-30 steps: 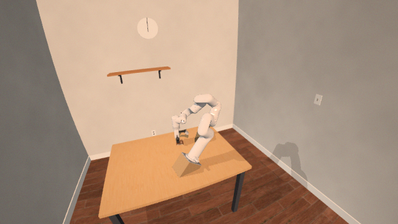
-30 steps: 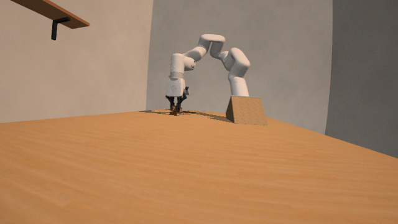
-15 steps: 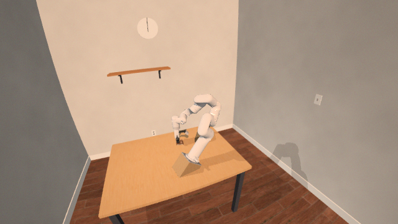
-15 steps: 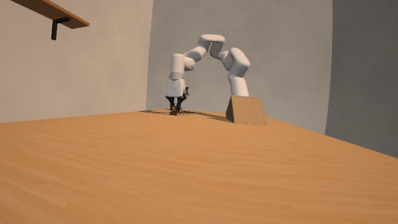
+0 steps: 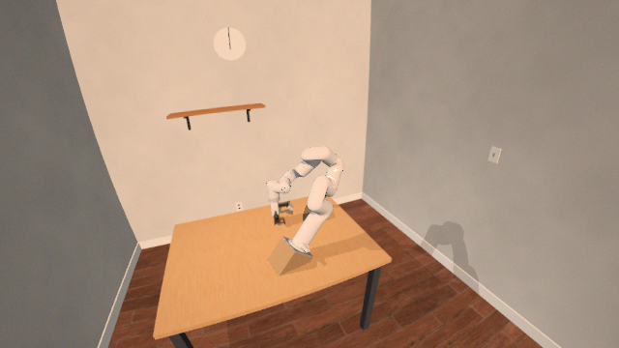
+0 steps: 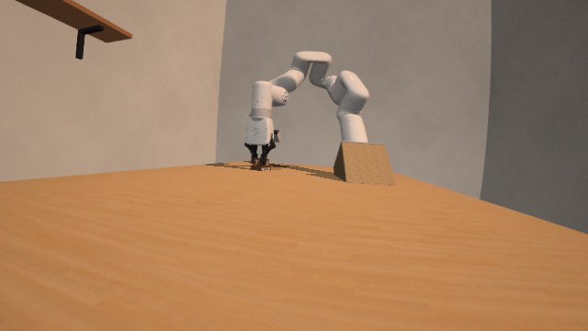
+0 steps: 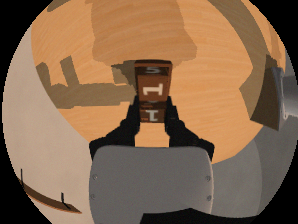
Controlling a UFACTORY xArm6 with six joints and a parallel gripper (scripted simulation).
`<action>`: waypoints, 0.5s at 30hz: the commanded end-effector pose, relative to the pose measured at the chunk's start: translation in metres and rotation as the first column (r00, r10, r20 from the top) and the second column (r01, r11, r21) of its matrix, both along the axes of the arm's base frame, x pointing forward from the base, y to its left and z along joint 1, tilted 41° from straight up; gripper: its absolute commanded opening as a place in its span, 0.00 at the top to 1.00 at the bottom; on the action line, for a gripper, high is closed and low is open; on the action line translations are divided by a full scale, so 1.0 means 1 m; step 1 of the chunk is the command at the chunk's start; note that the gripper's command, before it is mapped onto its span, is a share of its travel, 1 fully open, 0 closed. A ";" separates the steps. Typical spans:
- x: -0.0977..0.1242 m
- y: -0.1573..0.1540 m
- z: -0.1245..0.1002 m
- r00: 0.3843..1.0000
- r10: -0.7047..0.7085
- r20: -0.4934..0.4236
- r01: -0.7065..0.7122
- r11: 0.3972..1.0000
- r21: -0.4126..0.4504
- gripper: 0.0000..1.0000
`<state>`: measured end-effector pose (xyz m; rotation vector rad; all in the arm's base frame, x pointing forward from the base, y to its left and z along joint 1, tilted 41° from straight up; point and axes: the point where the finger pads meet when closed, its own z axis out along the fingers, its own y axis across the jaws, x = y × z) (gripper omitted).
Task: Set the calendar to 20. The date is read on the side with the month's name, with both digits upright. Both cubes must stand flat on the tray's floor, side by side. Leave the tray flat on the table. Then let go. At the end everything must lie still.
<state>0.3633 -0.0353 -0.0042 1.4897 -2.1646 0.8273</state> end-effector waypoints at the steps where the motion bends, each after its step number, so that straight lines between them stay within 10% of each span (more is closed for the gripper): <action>1: 0.001 0.000 0.000 1.000 0.001 0.003 -0.001 1.000 0.001 0.71; 15: 0.001 -0.001 -0.001 1.000 0.001 0.003 -0.001 1.000 0.001 0.71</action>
